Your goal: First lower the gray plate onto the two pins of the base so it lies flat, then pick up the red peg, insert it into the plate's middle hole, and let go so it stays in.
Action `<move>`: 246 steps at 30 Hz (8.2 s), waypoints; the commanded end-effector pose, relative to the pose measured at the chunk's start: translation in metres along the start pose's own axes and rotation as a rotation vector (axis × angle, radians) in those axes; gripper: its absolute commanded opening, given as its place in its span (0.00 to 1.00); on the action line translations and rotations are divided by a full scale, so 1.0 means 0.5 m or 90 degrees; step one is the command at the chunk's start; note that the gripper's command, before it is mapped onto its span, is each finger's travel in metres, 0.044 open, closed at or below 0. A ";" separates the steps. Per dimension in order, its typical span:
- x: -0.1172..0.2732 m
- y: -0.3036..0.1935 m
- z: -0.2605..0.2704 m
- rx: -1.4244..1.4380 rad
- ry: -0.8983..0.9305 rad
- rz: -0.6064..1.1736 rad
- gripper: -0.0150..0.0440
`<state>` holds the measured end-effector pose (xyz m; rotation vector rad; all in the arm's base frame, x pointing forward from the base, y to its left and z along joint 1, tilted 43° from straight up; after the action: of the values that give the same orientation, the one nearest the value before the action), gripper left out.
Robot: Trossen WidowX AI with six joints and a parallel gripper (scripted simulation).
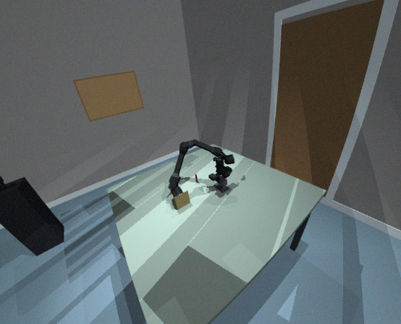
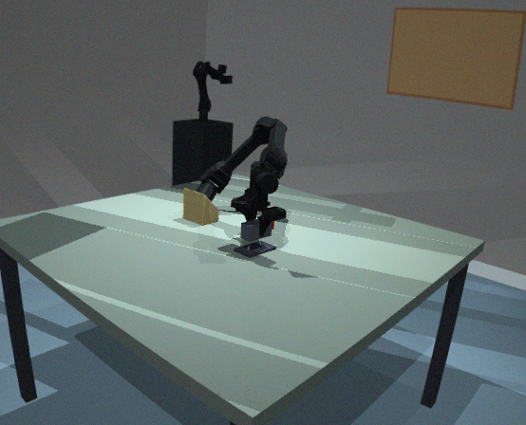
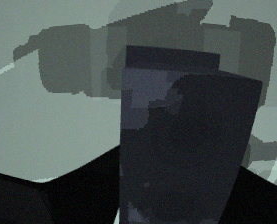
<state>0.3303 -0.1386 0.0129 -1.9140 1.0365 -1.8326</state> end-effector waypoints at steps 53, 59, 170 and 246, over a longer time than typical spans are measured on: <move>0.075 0.003 0.013 -0.003 -0.003 -0.001 1.00; 0.178 0.005 0.012 -0.004 -0.006 0.001 1.00; 0.031 -0.341 -0.281 0.337 -0.008 0.007 0.25; 0.135 -0.086 -0.036 0.332 -0.001 -0.002 0.25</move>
<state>0.3193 -0.1445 0.1016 -1.5920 0.4851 -1.8761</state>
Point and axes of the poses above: the point midway between the two fingers, 35 mm back from their tips, its own x axis back along the fingers, its own z axis across the jaws, y = z × x, the point moved 7 cm from there along x, back along the fingers, and after that the axes turned 11 degrees about -x, right-handed, at the moved point
